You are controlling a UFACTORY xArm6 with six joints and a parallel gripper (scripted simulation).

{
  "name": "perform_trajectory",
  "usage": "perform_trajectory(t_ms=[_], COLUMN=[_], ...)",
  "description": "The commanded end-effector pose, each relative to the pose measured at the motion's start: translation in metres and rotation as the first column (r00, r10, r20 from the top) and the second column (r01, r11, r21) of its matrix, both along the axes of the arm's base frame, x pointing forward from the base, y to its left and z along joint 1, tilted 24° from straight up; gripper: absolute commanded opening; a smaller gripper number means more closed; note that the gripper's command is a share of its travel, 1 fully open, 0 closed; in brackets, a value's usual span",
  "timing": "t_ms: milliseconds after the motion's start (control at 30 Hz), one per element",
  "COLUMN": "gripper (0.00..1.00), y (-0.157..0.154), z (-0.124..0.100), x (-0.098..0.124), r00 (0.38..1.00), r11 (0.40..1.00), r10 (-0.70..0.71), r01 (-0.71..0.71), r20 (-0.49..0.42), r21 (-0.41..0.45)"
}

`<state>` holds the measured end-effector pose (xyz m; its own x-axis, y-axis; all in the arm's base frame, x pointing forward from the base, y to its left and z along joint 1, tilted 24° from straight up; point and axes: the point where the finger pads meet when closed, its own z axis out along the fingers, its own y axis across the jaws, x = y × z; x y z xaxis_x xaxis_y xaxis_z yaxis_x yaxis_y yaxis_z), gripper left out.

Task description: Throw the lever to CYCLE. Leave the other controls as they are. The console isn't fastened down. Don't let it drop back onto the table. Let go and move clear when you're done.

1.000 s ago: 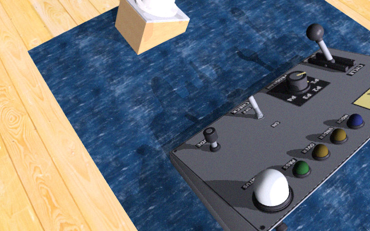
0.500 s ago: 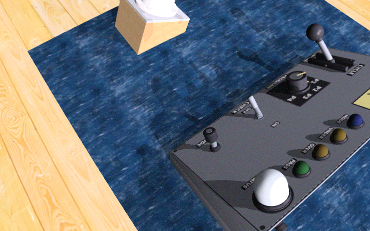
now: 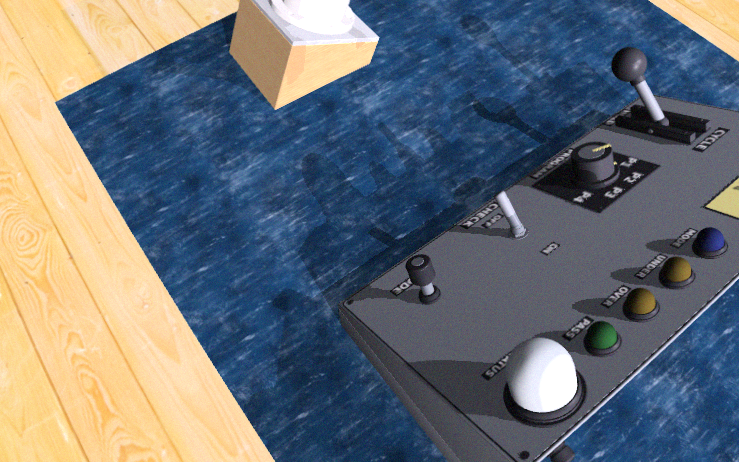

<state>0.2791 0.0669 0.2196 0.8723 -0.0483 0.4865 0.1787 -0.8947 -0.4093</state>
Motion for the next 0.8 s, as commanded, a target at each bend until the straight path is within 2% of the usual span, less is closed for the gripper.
perform_trajectory(t_ms=[0, 533, 767], gripper=[1.00, 1.00, 1.00], y=[0.000, -0.002, -0.039], z=[0.001, 0.001, -0.014], x=[0.001, 0.002, 0.025], r00=[1.000, 1.000, 1.000], r11=[1.000, 1.000, 1.000], r10=[0.000, 0.001, 0.019], r01=[0.000, -0.001, -0.020], r20=[0.003, 0.002, -0.015], r21=[0.000, -0.002, -0.013])
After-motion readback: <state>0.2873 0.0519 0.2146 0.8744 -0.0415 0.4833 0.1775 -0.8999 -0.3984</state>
